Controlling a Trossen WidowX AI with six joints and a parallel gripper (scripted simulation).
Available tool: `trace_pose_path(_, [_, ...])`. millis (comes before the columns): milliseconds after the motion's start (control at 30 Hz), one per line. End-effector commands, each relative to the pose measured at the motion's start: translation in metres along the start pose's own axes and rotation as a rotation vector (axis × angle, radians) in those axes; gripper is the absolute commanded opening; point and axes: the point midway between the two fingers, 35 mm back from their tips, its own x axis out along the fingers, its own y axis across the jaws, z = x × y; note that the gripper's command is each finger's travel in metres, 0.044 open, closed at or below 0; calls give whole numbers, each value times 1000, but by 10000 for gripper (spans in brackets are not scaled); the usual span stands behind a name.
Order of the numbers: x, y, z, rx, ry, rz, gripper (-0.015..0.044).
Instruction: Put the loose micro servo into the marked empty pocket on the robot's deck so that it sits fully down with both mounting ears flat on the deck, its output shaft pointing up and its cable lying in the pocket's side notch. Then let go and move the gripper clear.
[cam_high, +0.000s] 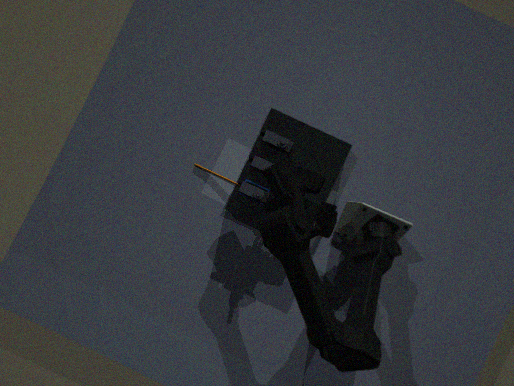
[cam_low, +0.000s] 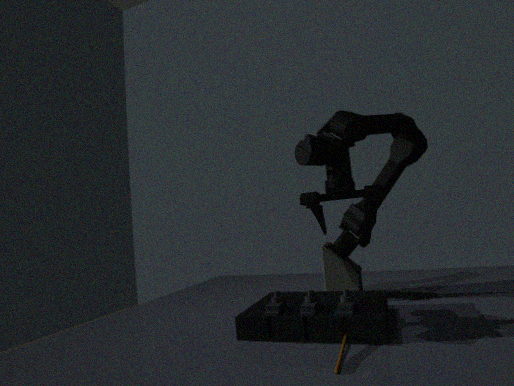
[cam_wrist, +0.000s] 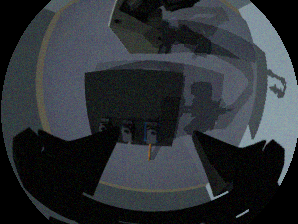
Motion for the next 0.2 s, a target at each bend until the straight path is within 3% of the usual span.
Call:
trace_pose_path(0, [0, 1, 1, 0, -6, 0, 440])
trace_pose_path(167, [0, 1, 1, 0, -6, 0, 440])
